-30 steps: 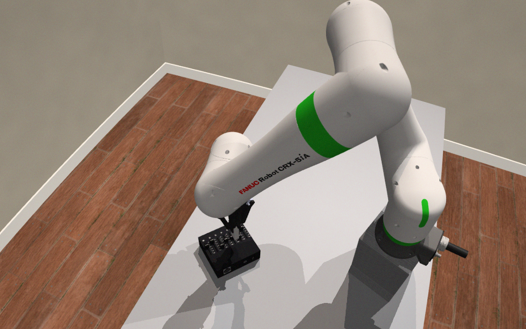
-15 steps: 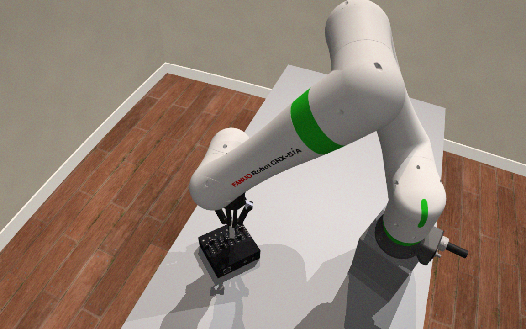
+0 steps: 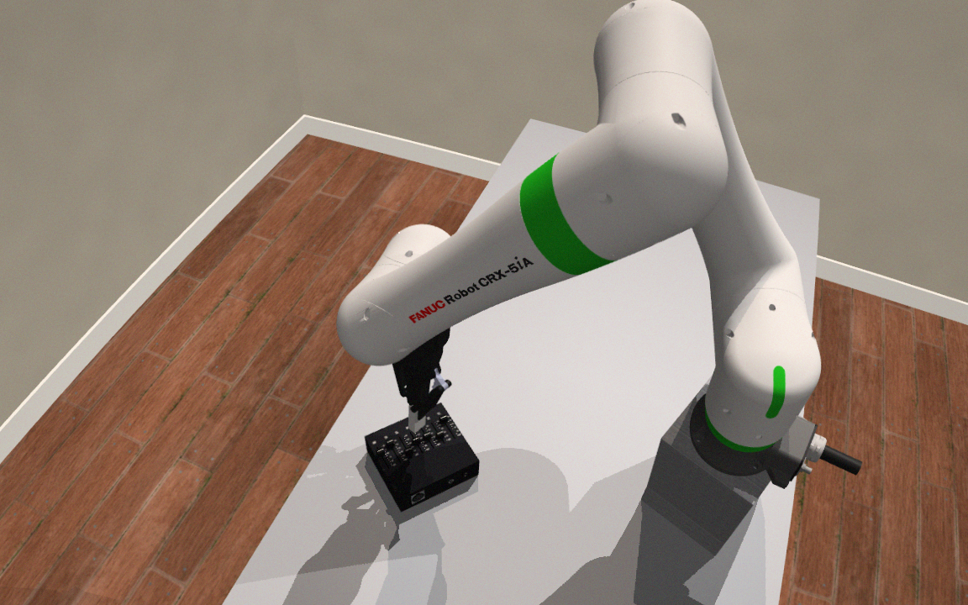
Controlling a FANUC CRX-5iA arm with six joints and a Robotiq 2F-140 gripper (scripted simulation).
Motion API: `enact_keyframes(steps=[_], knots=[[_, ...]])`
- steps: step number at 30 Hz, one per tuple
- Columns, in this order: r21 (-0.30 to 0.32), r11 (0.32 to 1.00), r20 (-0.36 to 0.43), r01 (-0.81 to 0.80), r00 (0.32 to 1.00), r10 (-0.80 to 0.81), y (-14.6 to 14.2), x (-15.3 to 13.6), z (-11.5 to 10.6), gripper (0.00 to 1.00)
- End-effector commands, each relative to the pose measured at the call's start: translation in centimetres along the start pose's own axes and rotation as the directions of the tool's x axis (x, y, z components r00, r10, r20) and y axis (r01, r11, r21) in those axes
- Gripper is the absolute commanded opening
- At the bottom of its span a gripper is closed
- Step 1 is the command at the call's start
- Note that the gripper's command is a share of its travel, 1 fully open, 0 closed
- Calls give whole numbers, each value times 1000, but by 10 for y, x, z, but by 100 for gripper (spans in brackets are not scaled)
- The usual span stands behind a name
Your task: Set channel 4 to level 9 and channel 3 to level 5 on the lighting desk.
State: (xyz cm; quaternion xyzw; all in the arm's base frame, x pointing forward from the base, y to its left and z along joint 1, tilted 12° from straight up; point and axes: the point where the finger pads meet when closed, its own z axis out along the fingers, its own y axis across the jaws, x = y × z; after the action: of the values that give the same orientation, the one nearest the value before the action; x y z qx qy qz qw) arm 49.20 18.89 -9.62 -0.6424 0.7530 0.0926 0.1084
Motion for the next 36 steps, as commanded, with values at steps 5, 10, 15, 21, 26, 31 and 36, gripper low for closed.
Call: enact_keyframes(steps=[5, 10, 15, 21, 26, 31, 36], knots=[[16, 891, 3, -453, 892, 453, -14, -1, 1, 0], [12, 771, 18, -637, 771, 637, -17, -1, 1, 0], [4, 603, 30, -798, 603, 797, -20, -1, 1, 0], [-3, 361, 35, -933, 361, 932, -20, -1, 1, 0], [-2, 153, 32, -988, 153, 988, -20, -1, 1, 0], [13, -59, 27, -998, -58, 998, -20, -1, 1, 0], [55, -258, 29, -965, -257, 966, -20, -1, 1, 0]])
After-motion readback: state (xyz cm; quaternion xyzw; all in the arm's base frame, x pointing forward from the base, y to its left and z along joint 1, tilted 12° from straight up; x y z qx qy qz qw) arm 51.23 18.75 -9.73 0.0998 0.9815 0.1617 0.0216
